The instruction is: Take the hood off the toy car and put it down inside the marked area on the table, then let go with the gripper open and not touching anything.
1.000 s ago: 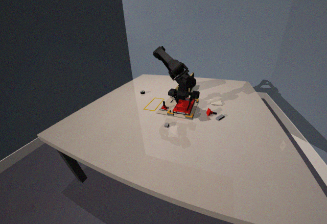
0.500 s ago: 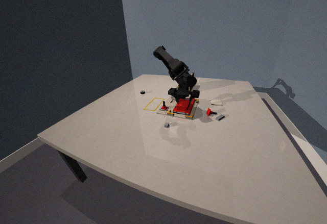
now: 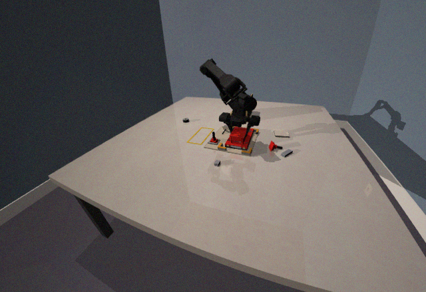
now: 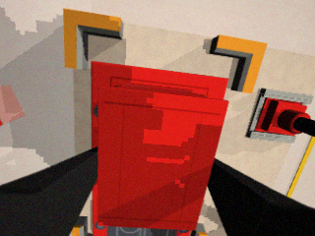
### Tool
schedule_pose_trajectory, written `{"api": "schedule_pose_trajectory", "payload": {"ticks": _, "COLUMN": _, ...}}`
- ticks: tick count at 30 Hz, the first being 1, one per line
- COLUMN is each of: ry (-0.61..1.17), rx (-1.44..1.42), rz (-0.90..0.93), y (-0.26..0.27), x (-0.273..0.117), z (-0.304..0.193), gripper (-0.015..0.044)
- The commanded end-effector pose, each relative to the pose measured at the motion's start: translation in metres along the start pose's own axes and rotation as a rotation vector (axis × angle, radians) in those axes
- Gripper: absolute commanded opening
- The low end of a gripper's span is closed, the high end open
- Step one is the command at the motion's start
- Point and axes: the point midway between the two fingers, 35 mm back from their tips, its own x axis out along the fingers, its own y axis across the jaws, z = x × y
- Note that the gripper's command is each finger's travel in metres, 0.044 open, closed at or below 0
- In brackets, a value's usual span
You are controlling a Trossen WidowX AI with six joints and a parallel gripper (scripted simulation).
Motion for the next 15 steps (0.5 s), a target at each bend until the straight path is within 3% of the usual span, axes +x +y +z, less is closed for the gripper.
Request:
{"api": "schedule_pose_trajectory", "payload": {"ticks": 1, "ry": -0.001, "rx": 0.009, "rz": 0.009, "y": 0.001, "x": -0.004, "z": 0.002, "gripper": 0.0}}
{"api": "schedule_pose_trajectory", "payload": {"ticks": 15, "ry": -0.001, "rx": 0.008, "rz": 0.01, "y": 0.001, "x": -0.015, "z": 0.002, "gripper": 0.0}}
